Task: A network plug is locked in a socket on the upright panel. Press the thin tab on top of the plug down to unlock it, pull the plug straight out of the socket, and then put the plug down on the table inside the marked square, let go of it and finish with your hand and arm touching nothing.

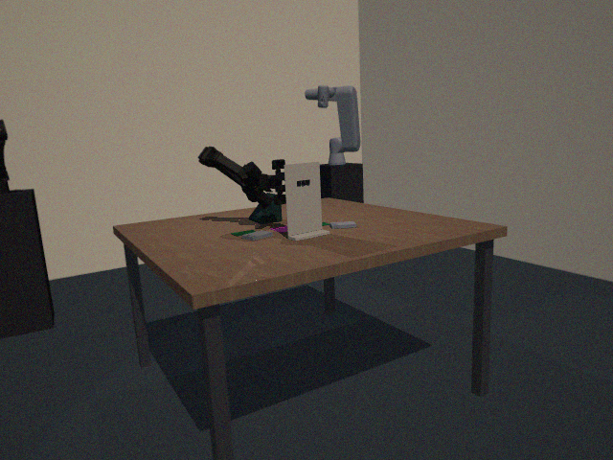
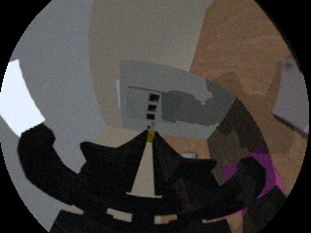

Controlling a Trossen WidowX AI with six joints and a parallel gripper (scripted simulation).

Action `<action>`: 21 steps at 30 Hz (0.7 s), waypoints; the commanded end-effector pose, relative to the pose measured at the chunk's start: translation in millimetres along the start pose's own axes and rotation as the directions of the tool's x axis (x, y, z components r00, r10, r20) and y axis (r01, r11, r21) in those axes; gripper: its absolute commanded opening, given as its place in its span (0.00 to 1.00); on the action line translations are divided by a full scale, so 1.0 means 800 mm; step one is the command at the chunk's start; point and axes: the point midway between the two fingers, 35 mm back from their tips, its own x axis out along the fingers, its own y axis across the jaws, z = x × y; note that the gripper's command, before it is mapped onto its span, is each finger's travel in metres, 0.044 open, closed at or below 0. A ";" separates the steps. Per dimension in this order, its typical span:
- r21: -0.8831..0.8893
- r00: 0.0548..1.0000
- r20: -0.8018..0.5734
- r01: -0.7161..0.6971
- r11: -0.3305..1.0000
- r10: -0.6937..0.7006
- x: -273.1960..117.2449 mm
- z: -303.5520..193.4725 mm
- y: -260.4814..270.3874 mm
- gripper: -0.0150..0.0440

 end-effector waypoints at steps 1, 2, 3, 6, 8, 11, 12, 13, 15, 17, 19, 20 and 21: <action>0.005 1.000 0.005 0.000 1.000 0.000 -0.003 0.001 0.001 0.25; 0.005 1.000 0.005 0.000 1.000 0.000 -0.003 0.000 0.001 0.25; 0.005 1.000 0.005 0.000 1.000 0.000 -0.004 0.000 0.001 0.25; 0.005 1.000 0.005 0.000 1.000 0.000 -0.005 -0.001 0.001 0.25; 0.005 1.000 0.005 0.000 1.000 0.000 -0.006 -0.001 0.001 0.25; 0.005 1.000 0.005 0.000 1.000 0.000 -0.008 -0.002 0.001 0.25; 0.005 1.000 0.005 0.000 1.000 0.000 -0.008 -0.002 0.001 0.25; 0.005 1.000 0.005 0.000 1.000 0.000 -0.008 -0.002 0.001 0.25; 0.005 1.000 0.005 0.000 1.000 0.000 -0.009 -0.003 0.001 0.25; 0.005 1.000 0.005 0.000 1.000 0.000 -0.010 -0.003 0.001 0.25; 0.005 1.000 0.005 0.000 1.000 0.000 -0.011 -0.004 0.001 0.25; 0.005 1.000 0.005 0.000 1.000 0.000 -0.012 -0.004 0.001 0.25; 0.005 1.000 0.005 0.000 1.000 0.000 -0.012 -0.004 0.001 0.25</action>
